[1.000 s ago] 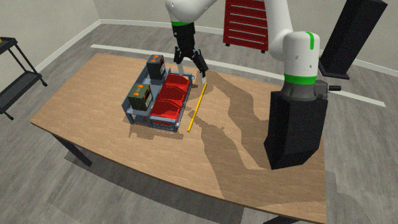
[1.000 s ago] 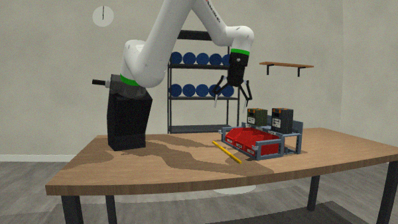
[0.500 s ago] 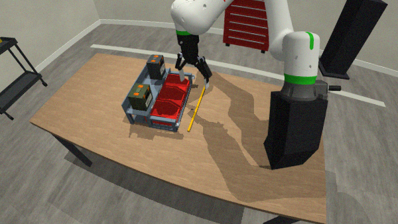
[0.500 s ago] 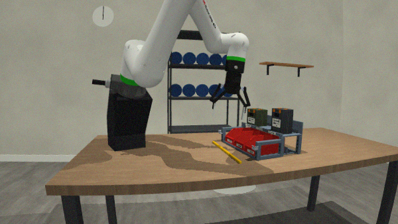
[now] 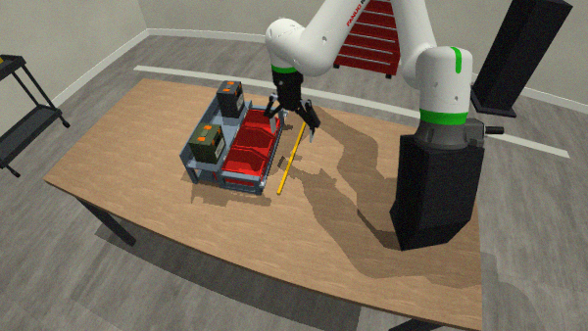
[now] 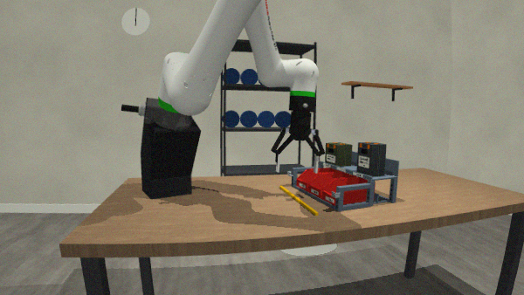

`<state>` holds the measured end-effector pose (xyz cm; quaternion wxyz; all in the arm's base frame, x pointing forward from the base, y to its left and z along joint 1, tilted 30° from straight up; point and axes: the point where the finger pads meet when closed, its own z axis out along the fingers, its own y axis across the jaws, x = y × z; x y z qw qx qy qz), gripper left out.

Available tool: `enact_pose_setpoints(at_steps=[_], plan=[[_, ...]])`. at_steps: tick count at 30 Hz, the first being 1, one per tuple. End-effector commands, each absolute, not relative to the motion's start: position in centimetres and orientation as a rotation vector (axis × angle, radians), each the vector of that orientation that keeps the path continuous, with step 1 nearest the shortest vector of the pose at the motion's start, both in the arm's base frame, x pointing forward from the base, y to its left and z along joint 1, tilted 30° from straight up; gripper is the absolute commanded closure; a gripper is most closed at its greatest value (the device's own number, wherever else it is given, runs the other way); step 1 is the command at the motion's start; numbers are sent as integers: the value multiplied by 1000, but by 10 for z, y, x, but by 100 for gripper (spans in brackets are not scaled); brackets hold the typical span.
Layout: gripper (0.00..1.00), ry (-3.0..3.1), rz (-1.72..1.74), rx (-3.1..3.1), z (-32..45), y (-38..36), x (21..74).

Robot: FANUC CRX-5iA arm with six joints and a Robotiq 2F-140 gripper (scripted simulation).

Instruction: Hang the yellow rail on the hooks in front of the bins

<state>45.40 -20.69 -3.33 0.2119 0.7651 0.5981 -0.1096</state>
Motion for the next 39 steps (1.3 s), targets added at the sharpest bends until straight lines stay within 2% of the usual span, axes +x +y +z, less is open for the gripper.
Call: enact_pose_setpoints(at_steps=[1,39], plan=[[0,1708,-312,2069,-39,-211,453],[0,1775,-323,1982,-36,-209,454]])
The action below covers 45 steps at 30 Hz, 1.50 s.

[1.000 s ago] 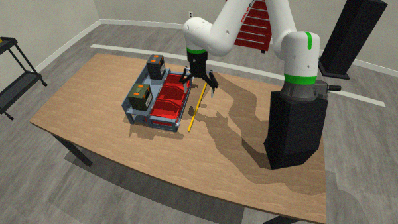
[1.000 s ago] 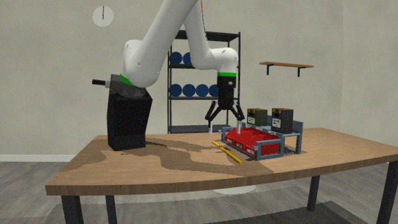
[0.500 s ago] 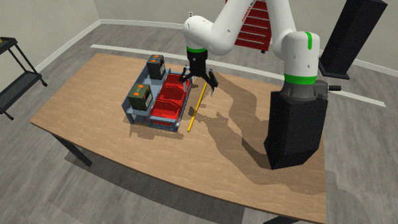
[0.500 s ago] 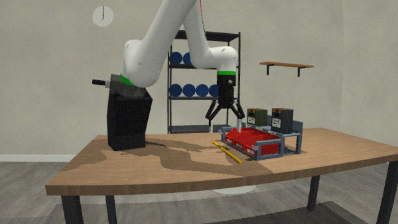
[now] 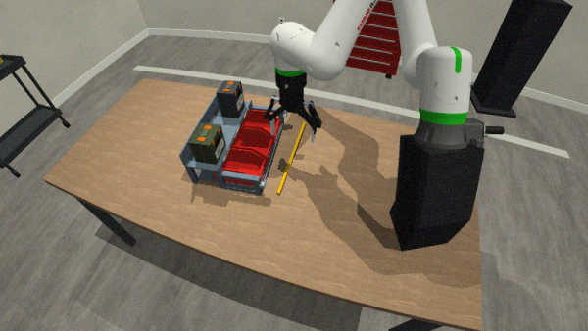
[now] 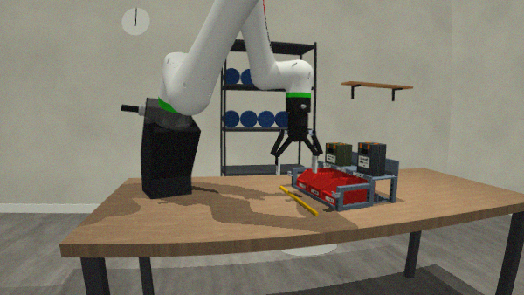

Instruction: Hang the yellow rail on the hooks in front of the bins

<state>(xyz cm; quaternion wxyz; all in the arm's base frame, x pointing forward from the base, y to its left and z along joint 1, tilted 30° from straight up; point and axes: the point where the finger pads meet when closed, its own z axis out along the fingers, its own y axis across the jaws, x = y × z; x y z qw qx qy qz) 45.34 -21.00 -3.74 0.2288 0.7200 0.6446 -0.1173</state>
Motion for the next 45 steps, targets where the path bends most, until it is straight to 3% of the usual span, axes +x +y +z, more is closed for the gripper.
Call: enact_pose_setpoints(at_steps=[1,28,29,45], plan=[[0,1775,-323,1982,-36,-209,454],[0,1775,-323,1982,-34,-208,454],[70,1775,-323,1982,-34,-208,454],[70,1775,-323,1982,-34,-208,454]])
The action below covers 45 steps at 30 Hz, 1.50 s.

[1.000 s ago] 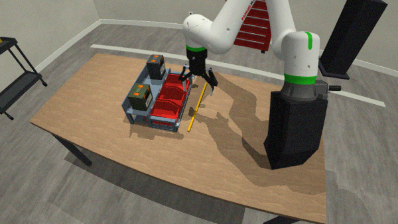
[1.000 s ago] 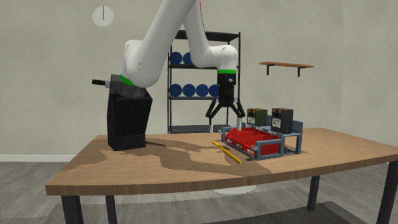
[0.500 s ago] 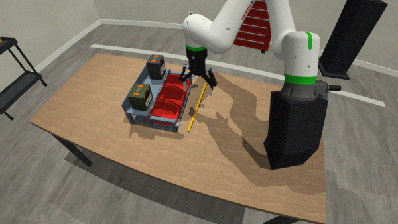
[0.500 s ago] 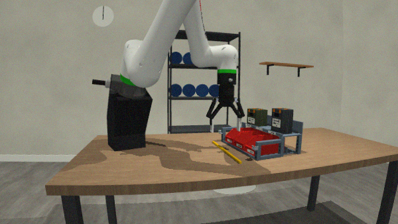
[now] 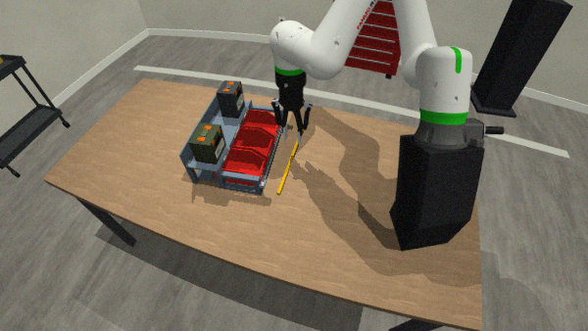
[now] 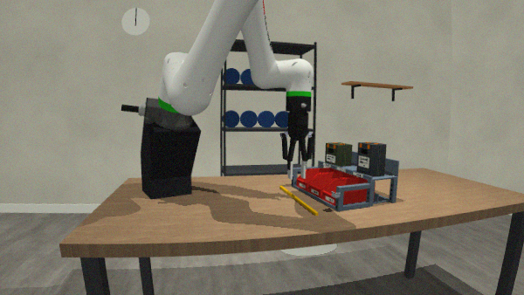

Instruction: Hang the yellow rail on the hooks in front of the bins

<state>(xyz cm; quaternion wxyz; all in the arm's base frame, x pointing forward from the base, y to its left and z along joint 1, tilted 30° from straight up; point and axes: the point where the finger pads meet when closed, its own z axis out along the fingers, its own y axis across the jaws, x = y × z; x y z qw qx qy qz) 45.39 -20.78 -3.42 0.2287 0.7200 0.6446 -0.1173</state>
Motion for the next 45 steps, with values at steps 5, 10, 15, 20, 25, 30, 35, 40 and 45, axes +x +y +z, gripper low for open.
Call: enact_pose_setpoints(at_steps=[5,10,15,20,25,30,35,40,45], plan=[[70,1775,-323,1982,-34,-208,454],[70,1775,-323,1982,-34,-208,454],[70,1775,-323,1982,-34,-208,454],[70,1775,-323,1982,-55,-219,457],[70,1775,-323,1982,-69,-227,459],[70,1775,-323,1982,-69,-227,459],[70,1775,-323,1982,-74,-229,460],[70,1775,-323,1982,-93,-240,463],[70,1775,-323,1982,-93,-240,463]])
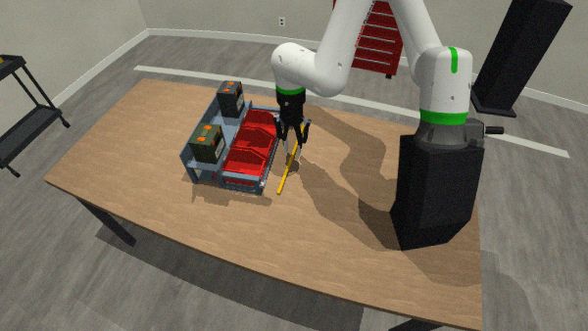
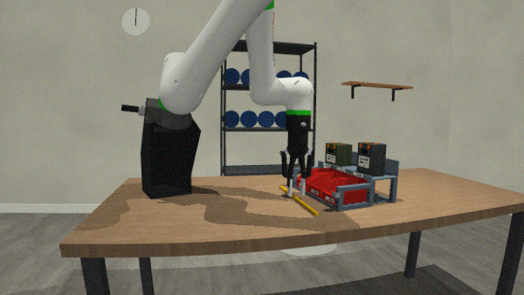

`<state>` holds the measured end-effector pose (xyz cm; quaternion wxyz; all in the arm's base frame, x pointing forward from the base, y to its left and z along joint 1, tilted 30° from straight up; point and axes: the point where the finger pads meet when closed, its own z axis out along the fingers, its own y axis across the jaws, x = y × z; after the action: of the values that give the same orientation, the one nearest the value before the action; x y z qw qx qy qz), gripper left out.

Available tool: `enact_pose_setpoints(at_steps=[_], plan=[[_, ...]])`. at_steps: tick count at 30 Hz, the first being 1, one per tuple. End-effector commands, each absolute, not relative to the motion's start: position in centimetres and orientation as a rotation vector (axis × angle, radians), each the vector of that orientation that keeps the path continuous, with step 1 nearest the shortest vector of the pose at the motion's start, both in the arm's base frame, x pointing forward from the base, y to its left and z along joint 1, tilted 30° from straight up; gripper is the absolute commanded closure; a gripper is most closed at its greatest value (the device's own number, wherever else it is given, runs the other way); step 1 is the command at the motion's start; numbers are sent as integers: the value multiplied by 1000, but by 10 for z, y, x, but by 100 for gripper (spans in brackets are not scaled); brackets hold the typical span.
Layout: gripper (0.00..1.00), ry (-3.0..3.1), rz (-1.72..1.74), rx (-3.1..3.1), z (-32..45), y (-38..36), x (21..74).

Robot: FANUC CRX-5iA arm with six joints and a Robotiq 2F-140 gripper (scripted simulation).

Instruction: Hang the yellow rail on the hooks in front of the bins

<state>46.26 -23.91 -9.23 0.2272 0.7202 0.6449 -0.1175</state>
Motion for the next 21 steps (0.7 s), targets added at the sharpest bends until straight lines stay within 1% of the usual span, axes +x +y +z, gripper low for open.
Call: enact_pose_setpoints(at_steps=[1,21], plan=[[70,1775,-323,1982,-93,-240,463],[70,1775,-323,1982,-102,-245,464]])
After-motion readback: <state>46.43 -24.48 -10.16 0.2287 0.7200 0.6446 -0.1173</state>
